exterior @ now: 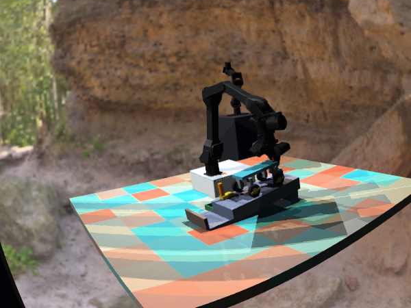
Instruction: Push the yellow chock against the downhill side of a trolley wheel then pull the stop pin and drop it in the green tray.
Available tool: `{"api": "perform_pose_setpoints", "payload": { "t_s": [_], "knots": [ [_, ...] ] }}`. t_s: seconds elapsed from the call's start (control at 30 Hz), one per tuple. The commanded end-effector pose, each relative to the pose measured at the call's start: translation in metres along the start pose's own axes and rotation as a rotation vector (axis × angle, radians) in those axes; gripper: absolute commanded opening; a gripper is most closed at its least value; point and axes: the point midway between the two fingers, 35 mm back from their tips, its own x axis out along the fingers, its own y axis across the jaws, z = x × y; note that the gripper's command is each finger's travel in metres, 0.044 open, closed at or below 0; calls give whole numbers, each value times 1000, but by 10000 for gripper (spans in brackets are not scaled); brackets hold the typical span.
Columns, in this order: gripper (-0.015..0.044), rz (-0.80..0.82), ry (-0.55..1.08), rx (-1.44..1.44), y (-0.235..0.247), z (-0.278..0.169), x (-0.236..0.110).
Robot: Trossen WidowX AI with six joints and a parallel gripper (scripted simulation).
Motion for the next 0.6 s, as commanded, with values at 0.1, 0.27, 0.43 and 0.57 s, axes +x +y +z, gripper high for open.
{"api": "perform_pose_setpoints", "payload": {
  "t_s": [0.1, 0.27, 0.43, 0.57],
  "knots": [
    [0, 7, 1, 0, 0, -1, -7],
    [0, 7, 1, 0, 0, -1, -10],
    [0, 7, 1, 0, 0, -1, -14],
    [0, 7, 1, 0, 0, -2, -17]
  ]
}}
